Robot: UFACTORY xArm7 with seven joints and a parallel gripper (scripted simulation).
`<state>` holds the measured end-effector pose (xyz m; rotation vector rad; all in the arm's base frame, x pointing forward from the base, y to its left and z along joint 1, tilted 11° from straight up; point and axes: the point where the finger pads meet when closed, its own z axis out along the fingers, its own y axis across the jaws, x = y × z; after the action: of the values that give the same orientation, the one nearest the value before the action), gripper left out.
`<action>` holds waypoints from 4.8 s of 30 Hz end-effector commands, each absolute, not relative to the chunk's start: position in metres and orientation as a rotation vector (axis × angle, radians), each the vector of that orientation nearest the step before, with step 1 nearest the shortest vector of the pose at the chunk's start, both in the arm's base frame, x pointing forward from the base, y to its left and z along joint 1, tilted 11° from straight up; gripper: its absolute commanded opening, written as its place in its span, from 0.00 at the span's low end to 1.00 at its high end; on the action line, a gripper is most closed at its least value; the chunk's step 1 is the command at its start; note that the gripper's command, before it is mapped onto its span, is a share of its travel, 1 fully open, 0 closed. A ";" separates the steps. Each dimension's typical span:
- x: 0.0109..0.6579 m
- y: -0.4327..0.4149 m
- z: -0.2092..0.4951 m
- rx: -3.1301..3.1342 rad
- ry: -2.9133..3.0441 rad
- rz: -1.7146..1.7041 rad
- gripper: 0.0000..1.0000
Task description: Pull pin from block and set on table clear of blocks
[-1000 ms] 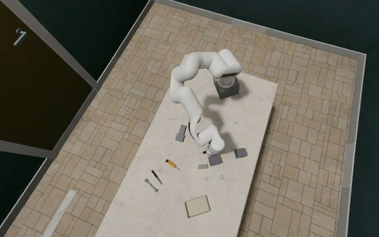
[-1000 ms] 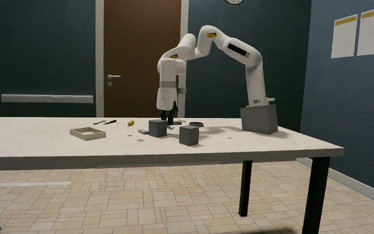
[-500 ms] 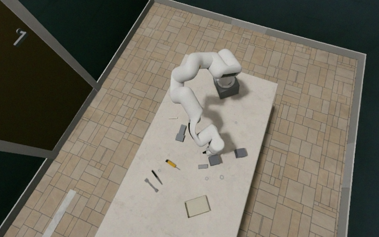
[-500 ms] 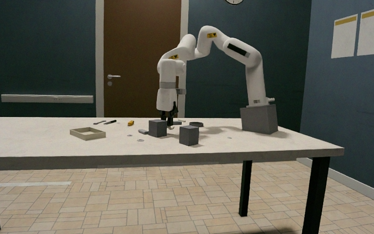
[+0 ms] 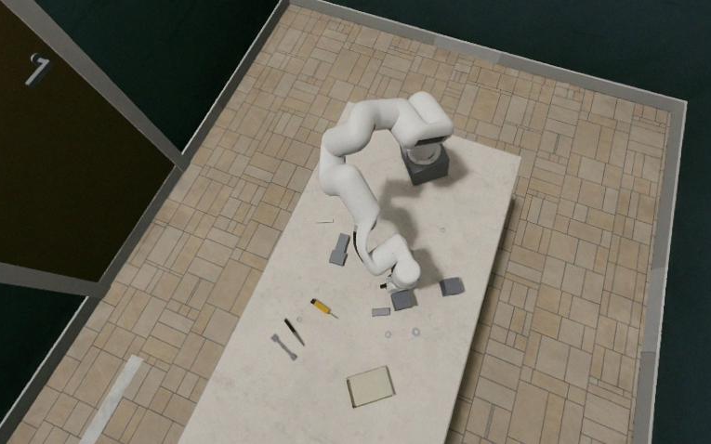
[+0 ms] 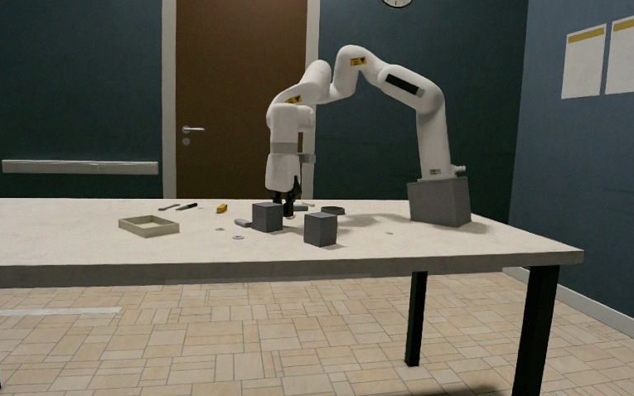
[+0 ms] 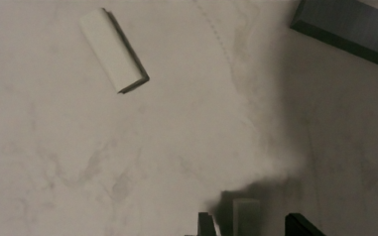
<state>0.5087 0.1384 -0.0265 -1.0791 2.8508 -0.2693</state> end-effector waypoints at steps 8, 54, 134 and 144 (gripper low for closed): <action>0.510 0.139 -0.026 -1.079 2.846 -0.268 0.45; 0.508 0.138 -0.026 -1.079 2.846 -0.269 0.00; 0.488 0.119 -0.030 -1.081 2.844 -0.269 0.00; 0.489 0.120 -0.030 -1.080 2.846 -0.268 0.00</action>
<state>0.4873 0.1181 -0.0315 -1.0804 2.8487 -0.2685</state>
